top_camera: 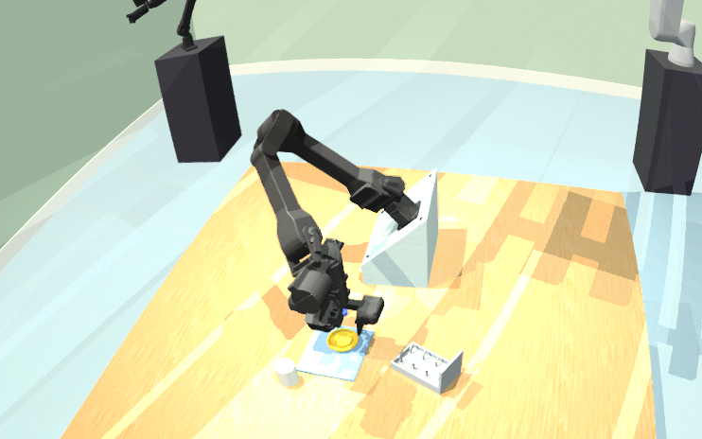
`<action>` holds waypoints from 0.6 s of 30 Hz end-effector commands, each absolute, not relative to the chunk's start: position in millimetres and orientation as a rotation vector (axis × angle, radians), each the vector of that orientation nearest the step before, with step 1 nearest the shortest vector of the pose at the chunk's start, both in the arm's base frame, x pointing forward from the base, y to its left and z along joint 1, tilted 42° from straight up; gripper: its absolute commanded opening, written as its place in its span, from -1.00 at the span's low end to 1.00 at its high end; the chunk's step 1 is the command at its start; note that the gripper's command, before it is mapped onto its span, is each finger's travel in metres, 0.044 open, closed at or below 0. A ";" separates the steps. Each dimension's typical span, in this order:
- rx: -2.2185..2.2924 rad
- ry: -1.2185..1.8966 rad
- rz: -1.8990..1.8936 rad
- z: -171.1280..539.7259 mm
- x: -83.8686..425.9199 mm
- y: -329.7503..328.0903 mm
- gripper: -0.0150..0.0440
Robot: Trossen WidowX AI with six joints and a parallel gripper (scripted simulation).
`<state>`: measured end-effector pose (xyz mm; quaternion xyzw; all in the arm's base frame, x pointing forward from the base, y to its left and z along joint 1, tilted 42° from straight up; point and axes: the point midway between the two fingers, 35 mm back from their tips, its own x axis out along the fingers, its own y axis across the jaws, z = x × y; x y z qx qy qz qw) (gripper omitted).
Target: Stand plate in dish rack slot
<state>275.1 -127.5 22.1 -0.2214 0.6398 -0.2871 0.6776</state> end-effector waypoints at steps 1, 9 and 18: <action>-0.505 1.445 -0.643 16.7 274.3 -132.1 0.86; -0.506 1.445 -0.644 7.3 274.6 -141.1 0.86; -0.508 1.444 -0.645 -3.0 274.1 -151.0 0.86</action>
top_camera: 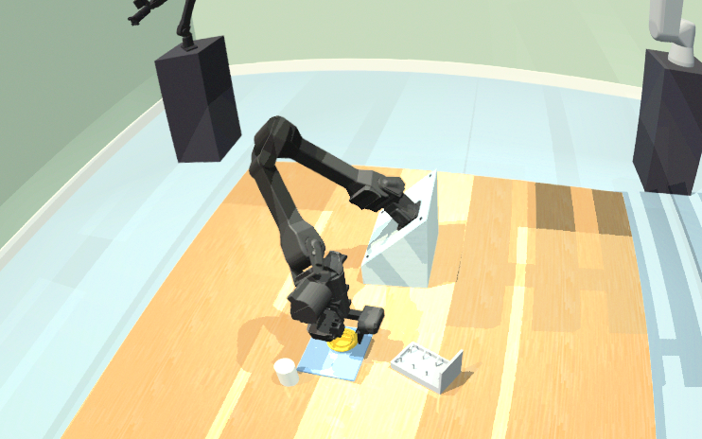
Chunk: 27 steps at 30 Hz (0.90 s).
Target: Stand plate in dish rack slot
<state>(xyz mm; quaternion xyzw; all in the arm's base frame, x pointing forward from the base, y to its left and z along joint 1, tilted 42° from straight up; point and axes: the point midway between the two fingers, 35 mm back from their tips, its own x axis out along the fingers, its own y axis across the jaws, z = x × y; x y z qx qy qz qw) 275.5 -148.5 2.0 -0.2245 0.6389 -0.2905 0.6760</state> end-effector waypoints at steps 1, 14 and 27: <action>-0.509 1.444 -0.645 -4.1 274.1 -152.1 0.86; -0.511 1.444 -0.646 -9.1 273.6 -156.9 0.79; -0.511 1.444 -0.646 -9.1 273.6 -156.9 0.45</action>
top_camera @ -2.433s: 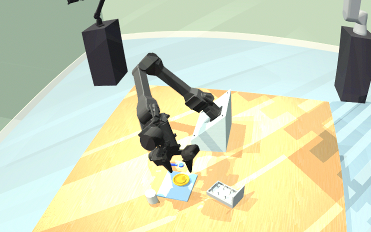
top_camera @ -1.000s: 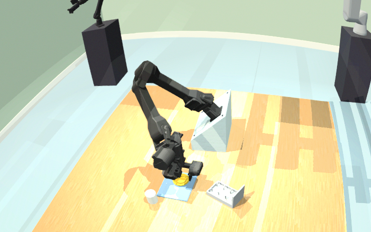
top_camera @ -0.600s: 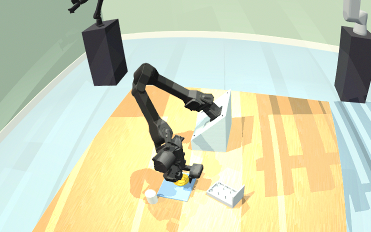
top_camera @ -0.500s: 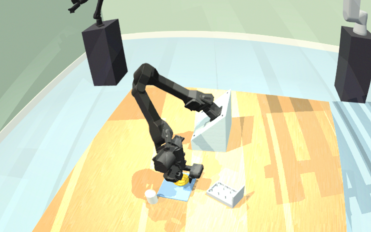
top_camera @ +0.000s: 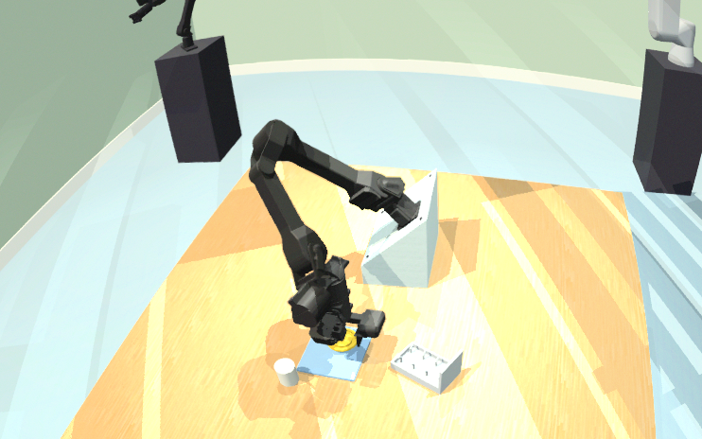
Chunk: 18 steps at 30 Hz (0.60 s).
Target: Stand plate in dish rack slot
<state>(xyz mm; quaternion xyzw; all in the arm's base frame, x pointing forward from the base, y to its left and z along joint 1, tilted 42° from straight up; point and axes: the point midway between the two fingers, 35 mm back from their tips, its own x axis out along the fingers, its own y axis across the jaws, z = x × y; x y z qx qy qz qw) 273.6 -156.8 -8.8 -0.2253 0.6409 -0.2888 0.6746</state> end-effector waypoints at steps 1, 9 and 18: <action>-0.510 1.444 -0.646 -8.6 273.9 -156.3 0.37; -0.498 1.445 -0.633 15.3 284.2 -128.5 -0.35; -0.491 1.448 -0.627 47.9 290.0 -92.7 -0.49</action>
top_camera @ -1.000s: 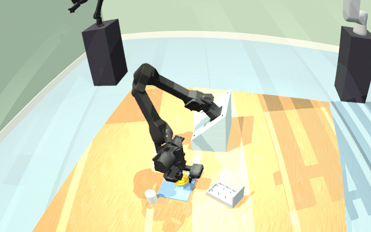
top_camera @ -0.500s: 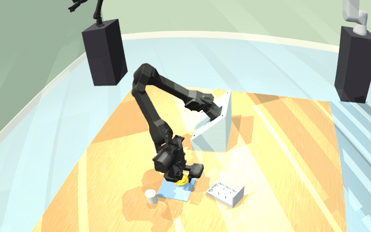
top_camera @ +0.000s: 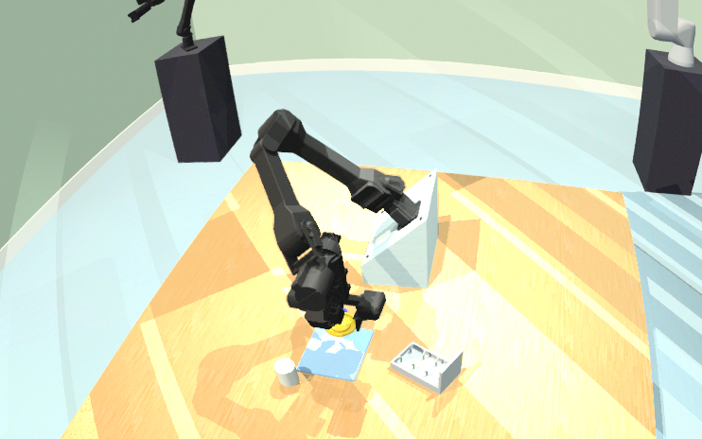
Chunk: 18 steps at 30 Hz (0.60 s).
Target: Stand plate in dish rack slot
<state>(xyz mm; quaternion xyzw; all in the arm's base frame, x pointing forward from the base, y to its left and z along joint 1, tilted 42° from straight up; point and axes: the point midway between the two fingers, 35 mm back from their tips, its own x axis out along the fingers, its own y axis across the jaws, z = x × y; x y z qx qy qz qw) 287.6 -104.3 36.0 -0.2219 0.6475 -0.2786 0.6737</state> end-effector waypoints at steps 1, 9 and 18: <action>-0.491 1.448 -0.627 51.8 290.1 -88.7 -0.49; -0.501 1.445 -0.624 82.6 291.4 -57.4 -0.49; -0.503 1.445 -0.639 109.9 289.9 -31.4 -0.49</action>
